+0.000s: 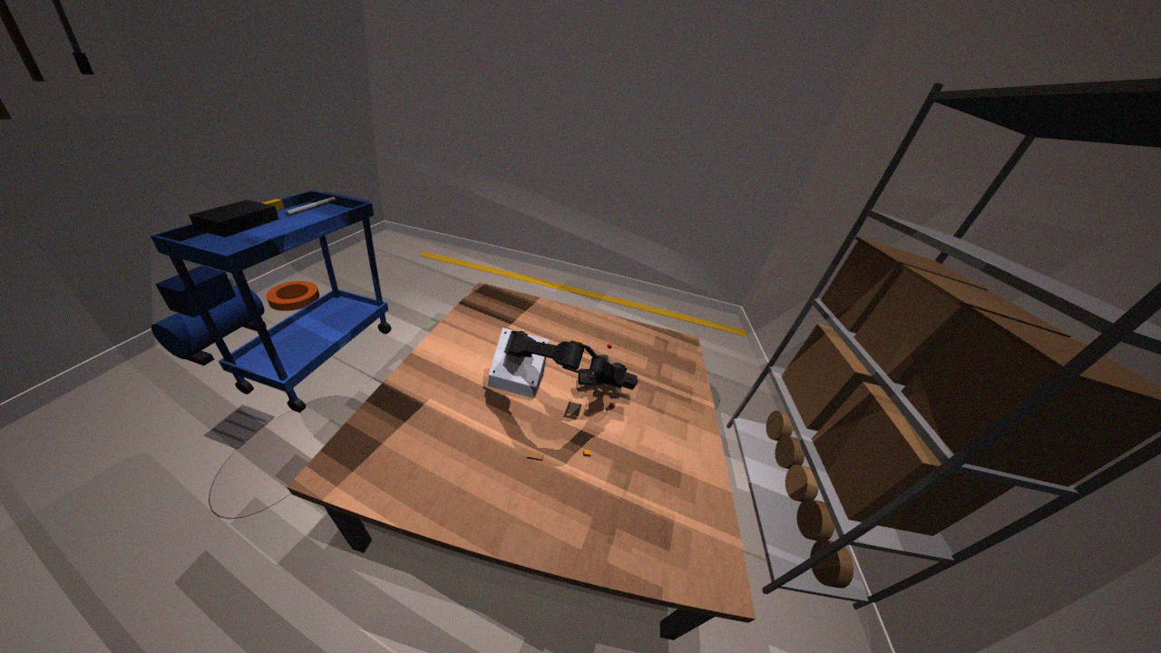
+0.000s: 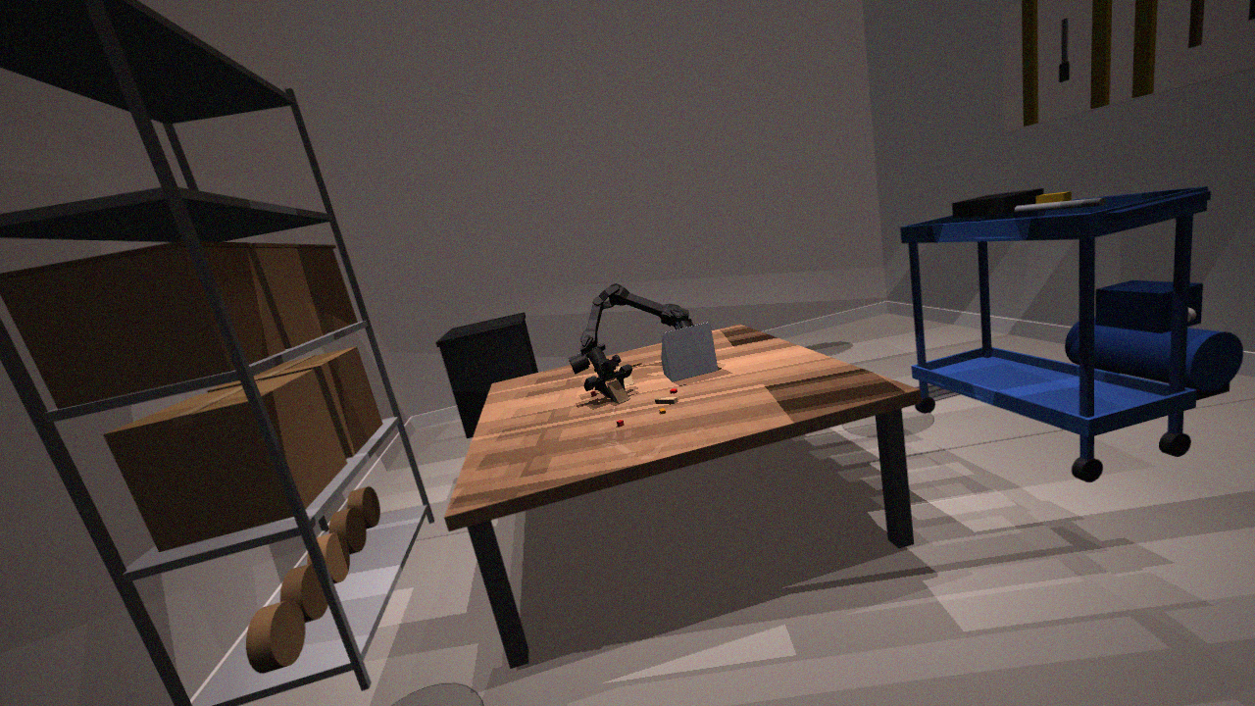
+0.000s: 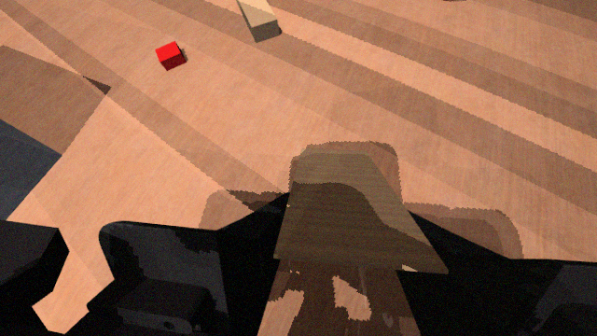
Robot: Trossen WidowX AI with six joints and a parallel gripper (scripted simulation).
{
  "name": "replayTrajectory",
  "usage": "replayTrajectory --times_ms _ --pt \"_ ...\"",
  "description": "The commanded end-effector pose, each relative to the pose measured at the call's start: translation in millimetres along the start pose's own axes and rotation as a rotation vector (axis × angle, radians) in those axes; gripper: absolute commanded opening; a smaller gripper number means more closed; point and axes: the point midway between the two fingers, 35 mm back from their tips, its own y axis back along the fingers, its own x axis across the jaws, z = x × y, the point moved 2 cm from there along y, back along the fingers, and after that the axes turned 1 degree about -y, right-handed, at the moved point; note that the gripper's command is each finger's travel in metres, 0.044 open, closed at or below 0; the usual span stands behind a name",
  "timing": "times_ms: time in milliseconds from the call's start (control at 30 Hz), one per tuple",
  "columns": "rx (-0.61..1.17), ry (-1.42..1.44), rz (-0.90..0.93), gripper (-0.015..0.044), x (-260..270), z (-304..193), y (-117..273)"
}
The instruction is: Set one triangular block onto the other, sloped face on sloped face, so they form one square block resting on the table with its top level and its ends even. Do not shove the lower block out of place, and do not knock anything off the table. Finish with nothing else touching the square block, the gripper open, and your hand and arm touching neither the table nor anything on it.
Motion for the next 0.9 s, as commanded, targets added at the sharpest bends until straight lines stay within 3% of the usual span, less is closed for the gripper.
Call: replayTrajectory --times_ms 0,133,333,533,867 --pt "0.004 0.005 0.001 0.019 0.3 -0.4 -0.5" --pt "0.004 0.005 0.001 0.0164 0.3 -0.4 -0.5" --pt "0.0 0.0 0.0 0.0006 0.0 1.9 2.2" --pt "0.013 0.001 0.0 0.0 0.1 2.6 1.7" --pt "0.273 0.003 -0.006 0.0 0.4 27.1 3.8"
